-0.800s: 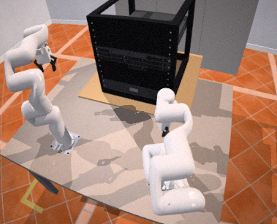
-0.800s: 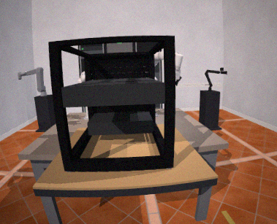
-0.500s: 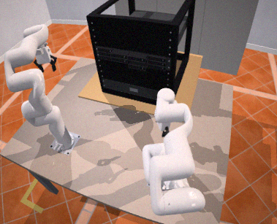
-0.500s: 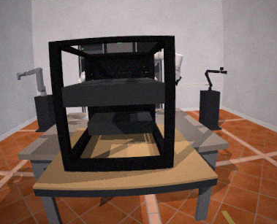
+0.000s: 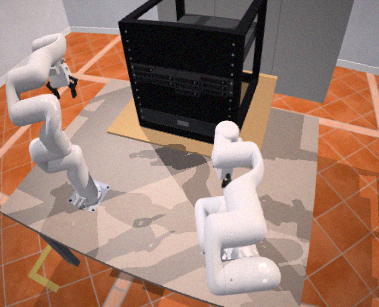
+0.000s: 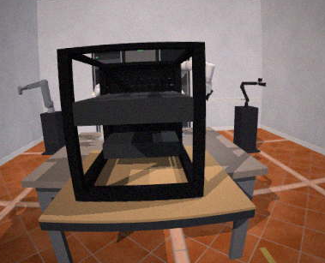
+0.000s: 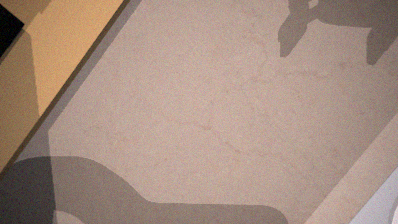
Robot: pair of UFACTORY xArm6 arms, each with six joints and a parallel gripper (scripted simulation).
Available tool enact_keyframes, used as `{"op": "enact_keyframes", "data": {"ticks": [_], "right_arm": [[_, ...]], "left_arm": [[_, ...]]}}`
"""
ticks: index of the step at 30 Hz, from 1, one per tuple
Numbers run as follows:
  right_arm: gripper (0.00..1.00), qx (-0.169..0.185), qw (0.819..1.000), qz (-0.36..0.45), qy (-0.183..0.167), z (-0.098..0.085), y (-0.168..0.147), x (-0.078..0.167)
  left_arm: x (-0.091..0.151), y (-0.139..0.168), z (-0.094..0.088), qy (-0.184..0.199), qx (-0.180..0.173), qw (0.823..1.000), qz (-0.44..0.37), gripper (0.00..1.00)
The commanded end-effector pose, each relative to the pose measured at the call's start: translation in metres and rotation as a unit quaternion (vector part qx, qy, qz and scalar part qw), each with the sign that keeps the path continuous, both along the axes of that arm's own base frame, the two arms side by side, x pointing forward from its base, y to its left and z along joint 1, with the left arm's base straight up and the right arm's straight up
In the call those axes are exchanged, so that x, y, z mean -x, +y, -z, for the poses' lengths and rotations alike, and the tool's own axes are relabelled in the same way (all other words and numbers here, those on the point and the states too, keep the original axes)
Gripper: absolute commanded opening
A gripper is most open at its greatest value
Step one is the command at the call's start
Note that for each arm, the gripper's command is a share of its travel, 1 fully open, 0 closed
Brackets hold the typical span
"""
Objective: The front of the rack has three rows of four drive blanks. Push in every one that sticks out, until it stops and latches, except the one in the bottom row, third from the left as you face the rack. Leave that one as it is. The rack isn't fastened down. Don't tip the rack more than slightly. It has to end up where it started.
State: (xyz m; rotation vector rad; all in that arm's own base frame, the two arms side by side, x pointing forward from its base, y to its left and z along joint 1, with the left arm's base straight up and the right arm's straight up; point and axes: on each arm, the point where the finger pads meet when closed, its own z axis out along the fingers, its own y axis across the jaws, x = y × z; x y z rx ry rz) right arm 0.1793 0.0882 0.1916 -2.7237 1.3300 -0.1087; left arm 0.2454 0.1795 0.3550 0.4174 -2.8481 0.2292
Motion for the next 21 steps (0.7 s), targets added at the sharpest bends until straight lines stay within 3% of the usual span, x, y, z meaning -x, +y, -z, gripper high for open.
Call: {"op": "enact_keyframes", "data": {"ticks": [1,21], "right_arm": [[1.0,-0.001,1.0,0.0,-0.001,-0.0013,0.0003,-0.0006],[1.0,-0.001,1.0,0.0,-0.001,-0.0013,0.0003,-0.0006]], "left_arm": [[-0.0004,0.0005,-0.0011,-0.002,-0.001,1.0,0.001,1.0],[0.002,0.0091,0.0021,-0.012,0.005,1.0,0.025,1.0]]}}
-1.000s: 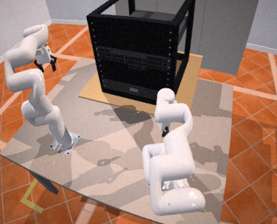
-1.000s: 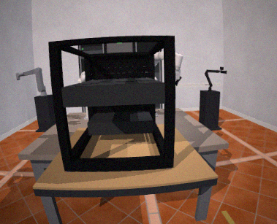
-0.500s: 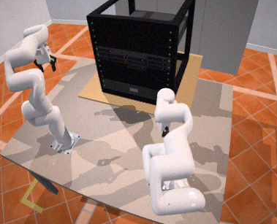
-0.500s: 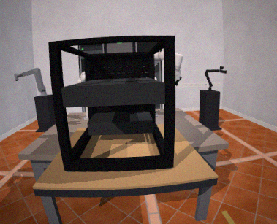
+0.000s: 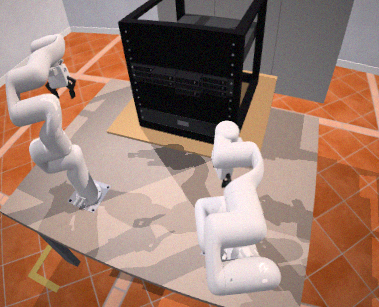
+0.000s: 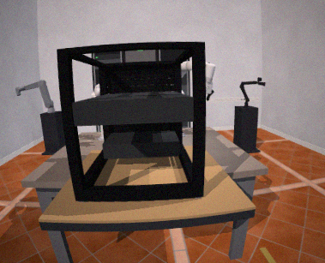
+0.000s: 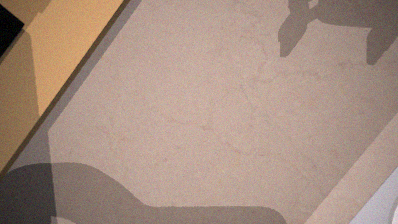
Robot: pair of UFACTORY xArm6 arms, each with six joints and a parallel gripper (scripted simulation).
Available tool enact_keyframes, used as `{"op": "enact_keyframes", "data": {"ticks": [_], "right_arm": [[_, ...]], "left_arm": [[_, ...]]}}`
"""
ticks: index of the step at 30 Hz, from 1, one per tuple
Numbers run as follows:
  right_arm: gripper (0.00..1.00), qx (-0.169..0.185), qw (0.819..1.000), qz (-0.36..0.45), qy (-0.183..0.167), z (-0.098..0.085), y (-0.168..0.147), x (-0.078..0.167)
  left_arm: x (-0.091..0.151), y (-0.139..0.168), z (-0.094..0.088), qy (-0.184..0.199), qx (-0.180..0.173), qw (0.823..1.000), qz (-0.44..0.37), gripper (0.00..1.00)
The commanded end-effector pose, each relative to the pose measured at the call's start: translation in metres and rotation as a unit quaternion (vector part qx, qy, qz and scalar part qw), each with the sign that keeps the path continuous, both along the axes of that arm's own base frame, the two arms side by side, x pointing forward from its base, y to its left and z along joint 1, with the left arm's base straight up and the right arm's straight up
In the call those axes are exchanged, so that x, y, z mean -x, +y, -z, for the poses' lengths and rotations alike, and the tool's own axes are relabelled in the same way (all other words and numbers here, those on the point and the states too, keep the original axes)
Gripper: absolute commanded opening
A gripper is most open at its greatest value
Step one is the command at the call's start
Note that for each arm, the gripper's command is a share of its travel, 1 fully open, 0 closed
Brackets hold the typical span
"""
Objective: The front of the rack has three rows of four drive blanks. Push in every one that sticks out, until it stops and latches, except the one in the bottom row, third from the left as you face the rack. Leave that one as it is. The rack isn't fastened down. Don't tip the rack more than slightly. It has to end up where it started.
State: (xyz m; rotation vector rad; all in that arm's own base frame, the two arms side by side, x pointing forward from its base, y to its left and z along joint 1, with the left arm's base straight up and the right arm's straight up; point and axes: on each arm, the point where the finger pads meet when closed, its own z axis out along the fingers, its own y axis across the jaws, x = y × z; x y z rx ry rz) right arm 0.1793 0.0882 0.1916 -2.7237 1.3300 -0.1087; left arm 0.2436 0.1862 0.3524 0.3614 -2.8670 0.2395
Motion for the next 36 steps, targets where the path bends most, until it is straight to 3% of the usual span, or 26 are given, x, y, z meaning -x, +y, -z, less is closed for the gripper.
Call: {"op": "enact_keyframes", "data": {"ticks": [1,23,36], "right_arm": [[1.0,-0.001,1.0,0.0,-0.001,-0.001,0.0,-0.001],[1.0,-0.001,1.0,0.0,-0.001,-0.001,0.0,-0.001],[1.0,-0.001,1.0,0.0,-0.001,-0.001,0.0,-0.001]], "left_arm": [[0.0,0.003,0.0,-0.005,0.001,1.0,0.009,1.0],[0.01,0.031,0.01,-0.039,0.016,0.995,0.087,1.0],[0.026,0.062,0.022,-0.075,0.027,0.981,0.178,1.0]]}}
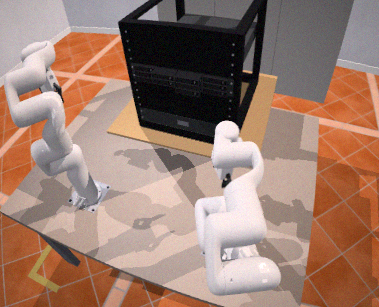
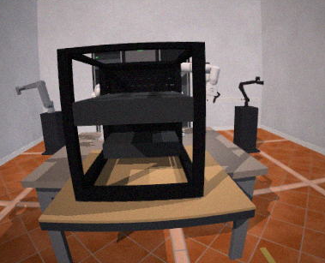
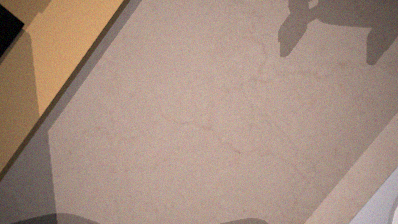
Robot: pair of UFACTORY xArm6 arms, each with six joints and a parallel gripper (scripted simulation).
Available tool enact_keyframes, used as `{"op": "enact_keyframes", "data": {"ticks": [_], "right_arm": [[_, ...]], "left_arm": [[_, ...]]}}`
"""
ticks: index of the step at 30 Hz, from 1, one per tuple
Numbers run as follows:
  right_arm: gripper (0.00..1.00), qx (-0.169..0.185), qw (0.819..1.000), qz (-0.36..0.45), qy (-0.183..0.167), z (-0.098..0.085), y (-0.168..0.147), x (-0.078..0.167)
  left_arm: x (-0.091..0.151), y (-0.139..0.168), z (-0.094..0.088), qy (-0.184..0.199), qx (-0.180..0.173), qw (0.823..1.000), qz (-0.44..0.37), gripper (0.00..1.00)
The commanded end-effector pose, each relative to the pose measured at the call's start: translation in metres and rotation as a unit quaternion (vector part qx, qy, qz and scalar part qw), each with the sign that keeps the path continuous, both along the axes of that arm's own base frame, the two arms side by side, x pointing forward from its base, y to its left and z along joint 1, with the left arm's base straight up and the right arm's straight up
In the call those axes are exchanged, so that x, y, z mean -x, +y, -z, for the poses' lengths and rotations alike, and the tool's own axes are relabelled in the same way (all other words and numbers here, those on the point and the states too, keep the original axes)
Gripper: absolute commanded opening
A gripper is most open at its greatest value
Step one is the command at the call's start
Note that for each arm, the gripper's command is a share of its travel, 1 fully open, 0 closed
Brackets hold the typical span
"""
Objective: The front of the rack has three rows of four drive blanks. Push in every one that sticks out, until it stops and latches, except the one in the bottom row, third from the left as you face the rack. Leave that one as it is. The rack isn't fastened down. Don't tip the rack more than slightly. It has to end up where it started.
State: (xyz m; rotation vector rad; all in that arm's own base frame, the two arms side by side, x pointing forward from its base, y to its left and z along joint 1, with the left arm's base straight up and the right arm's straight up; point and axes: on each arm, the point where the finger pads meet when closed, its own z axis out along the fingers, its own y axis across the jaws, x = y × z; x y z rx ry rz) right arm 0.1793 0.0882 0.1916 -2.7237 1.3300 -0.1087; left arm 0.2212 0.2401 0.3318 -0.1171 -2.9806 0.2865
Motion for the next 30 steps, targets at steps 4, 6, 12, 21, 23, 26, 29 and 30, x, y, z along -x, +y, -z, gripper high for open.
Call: {"op": "enact_keyframes", "data": {"ticks": [4,6,12,21,23,26,29,30], "right_arm": [[1.0,-0.001,1.0,0.0,-0.001,-0.001,0.0,-0.001],[1.0,-0.001,1.0,0.0,-0.001,-0.001,0.0,-0.001],[1.0,-0.001,1.0,0.0,-0.001,-0.001,0.0,-0.001],[1.0,-0.001,1.0,0.0,-0.001,-0.001,0.0,-0.001],[1.0,-0.001,1.0,0.0,-0.001,-0.001,0.0,-0.001],[1.0,-0.001,1.0,0.0,-0.001,-0.001,0.0,-0.001],[1.0,-0.001,1.0,0.0,-0.001,-0.001,0.0,-0.001],[1.0,-0.001,1.0,0.0,-0.001,-0.001,0.0,-0.001]], "left_arm": [[0.007,0.013,0.004,-0.018,0.003,0.999,0.04,1.0],[0.01,0.019,0.006,-0.024,0.004,0.998,0.056,1.0],[0.022,0.036,0.012,-0.043,0.006,0.993,0.11,1.0],[0.038,0.056,0.021,-0.065,0.007,0.982,0.176,1.0],[0.043,0.061,0.023,-0.071,0.007,0.978,0.196,1.0],[0.051,0.07,0.027,-0.079,0.006,0.971,0.225,1.0],[0.06,0.078,0.03,-0.087,0.005,0.963,0.254,1.0],[0.063,0.081,0.031,-0.089,0.005,0.96,0.264,1.0]]}}
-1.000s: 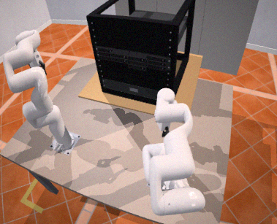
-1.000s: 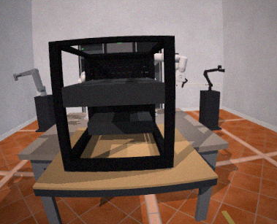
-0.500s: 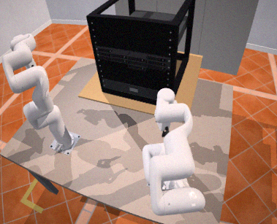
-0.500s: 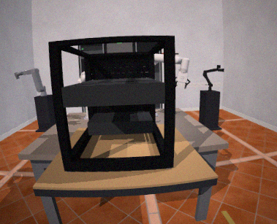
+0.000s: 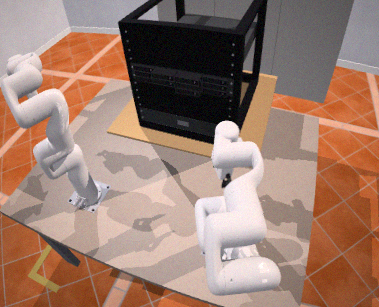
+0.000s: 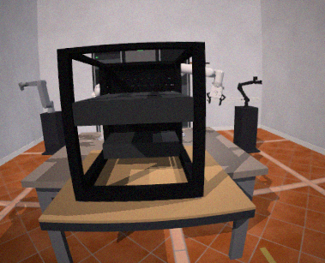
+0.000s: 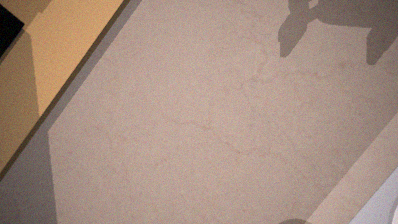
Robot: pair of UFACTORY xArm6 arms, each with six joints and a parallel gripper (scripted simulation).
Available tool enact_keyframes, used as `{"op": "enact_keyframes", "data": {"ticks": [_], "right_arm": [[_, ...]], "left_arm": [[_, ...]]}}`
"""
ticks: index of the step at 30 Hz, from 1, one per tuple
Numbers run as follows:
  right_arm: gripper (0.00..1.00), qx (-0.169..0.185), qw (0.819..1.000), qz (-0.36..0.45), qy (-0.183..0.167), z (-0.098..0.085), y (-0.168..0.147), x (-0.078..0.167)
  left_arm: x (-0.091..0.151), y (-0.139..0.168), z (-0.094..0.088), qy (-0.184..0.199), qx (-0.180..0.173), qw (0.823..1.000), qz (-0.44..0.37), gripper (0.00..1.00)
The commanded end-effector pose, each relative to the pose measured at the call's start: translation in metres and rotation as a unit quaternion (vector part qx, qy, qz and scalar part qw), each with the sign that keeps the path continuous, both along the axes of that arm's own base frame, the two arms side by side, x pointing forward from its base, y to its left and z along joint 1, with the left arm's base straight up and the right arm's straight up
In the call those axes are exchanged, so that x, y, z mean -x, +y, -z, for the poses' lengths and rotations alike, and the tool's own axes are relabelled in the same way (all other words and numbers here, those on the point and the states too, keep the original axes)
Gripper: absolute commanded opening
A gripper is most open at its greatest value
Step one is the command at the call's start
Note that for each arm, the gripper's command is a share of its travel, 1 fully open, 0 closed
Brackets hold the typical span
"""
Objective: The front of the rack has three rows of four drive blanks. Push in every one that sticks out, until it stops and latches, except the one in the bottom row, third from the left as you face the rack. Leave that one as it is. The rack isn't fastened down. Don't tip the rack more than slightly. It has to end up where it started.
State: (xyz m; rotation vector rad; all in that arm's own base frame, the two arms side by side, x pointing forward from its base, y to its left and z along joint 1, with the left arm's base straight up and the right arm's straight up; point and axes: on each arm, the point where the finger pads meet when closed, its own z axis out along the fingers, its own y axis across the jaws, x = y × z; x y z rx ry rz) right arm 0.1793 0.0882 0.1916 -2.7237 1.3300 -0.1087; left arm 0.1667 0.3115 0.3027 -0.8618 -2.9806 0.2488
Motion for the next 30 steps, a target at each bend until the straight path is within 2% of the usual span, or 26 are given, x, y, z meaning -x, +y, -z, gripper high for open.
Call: {"op": "enact_keyframes", "data": {"ticks": [1,12,30], "right_arm": [[1.0,-0.001,1.0,0.0,-0.001,-0.001,0.0,-0.001],[1.0,-0.001,1.0,0.0,-0.001,-0.001,0.0,-0.001],[1.0,-0.001,1.0,0.0,-0.001,-0.001,0.0,-0.001]], "left_arm": [[0.011,0.012,0.003,-0.015,-0.003,0.999,0.042,1.0],[0.039,0.034,0.014,-0.037,-0.011,0.99,0.132,1.0],[0.091,0.063,0.03,-0.06,-0.027,0.958,0.278,1.0]]}}
